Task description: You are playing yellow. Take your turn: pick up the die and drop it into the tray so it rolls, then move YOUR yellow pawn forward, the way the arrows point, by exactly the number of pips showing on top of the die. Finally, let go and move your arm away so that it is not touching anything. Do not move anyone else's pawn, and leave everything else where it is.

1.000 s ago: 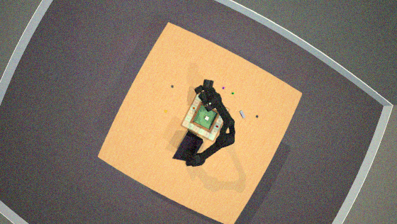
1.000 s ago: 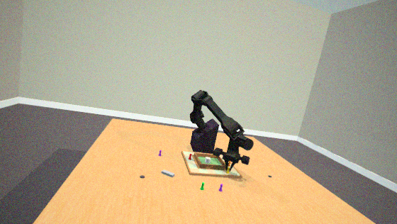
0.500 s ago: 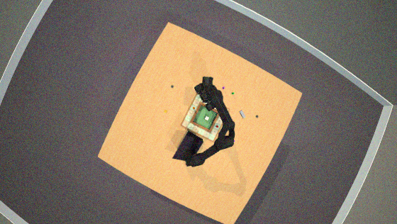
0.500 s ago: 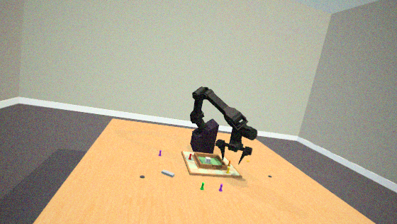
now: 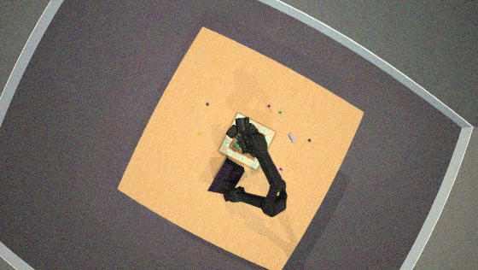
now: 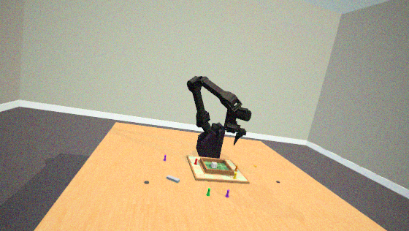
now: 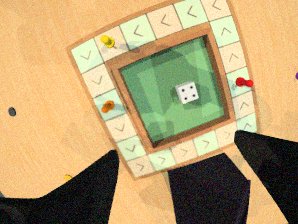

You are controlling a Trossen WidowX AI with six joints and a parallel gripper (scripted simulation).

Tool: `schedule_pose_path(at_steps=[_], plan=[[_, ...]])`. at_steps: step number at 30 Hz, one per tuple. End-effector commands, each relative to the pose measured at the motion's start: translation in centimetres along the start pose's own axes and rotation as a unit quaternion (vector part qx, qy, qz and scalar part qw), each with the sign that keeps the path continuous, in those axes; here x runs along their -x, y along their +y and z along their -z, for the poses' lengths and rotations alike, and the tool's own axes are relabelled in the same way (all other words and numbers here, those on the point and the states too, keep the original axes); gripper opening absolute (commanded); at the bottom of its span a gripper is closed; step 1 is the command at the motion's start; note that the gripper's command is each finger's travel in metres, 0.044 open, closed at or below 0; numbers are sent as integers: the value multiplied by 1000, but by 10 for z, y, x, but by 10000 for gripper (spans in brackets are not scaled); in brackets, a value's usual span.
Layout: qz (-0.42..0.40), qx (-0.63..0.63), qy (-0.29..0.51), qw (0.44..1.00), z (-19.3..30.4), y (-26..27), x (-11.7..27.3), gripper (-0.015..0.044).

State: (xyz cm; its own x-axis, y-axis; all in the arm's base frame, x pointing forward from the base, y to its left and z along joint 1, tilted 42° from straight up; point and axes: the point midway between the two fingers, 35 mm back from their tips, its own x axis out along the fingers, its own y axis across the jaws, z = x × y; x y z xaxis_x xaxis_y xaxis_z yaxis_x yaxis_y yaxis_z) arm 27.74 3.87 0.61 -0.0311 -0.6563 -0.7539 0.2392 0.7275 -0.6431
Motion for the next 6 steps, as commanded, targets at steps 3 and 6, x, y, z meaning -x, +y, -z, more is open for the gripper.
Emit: schedule_pose_path(at_steps=[3,6], plan=[[-4,-15,-4,1000,-10,6,-3,440],[-4,-15,-4,1000,-10,6,-3,440]])
